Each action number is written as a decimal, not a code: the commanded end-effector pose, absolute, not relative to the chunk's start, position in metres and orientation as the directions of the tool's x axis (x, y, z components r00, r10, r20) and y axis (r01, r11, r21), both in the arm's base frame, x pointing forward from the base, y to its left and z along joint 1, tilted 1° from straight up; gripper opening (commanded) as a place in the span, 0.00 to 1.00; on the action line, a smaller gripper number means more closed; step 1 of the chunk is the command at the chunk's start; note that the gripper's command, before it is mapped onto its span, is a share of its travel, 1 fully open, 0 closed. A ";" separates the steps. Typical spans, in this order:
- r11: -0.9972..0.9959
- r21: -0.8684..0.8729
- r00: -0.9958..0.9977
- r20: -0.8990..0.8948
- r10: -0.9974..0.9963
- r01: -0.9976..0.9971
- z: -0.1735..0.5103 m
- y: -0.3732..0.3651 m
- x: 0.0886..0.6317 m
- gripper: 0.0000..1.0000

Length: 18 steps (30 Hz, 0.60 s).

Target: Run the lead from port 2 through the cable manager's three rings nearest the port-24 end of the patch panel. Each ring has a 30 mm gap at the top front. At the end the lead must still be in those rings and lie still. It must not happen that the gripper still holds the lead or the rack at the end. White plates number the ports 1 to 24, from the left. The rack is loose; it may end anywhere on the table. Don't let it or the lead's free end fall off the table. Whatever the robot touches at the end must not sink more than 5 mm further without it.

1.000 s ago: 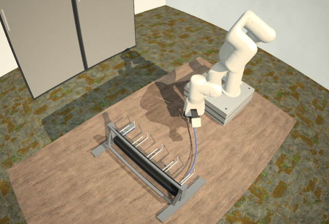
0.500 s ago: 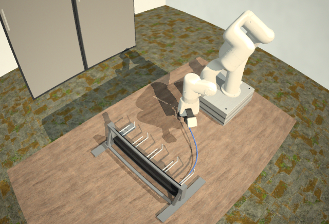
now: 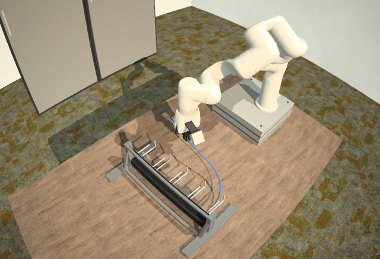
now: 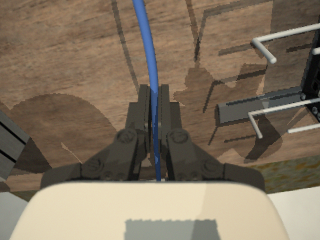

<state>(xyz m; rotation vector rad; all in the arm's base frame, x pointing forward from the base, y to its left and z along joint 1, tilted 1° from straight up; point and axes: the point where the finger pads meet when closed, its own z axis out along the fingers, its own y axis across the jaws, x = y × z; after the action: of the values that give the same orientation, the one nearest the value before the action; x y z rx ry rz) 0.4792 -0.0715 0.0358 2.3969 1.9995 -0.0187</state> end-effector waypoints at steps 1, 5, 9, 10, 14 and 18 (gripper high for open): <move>-0.092 -0.011 0.092 -0.011 0.996 0.996 0.049 -0.083 0.518 0.00; -0.017 -0.011 0.017 -0.010 1.000 1.000 0.063 -0.095 0.549 0.00; 0.062 -0.011 -0.063 -0.009 0.998 0.998 0.078 -0.107 0.582 0.00; 0.078 -0.012 -0.078 -0.009 0.997 0.997 0.081 -0.110 0.588 0.00; 0.099 -0.013 -0.099 -0.009 0.995 0.995 0.085 -0.113 0.596 0.00; 0.101 -0.013 -0.101 -0.009 0.995 0.995 0.085 -0.114 0.597 0.00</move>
<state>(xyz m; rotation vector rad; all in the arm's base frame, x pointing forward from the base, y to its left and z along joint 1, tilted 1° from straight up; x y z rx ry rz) 0.5937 -0.1101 0.0806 2.1083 2.3372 -0.0251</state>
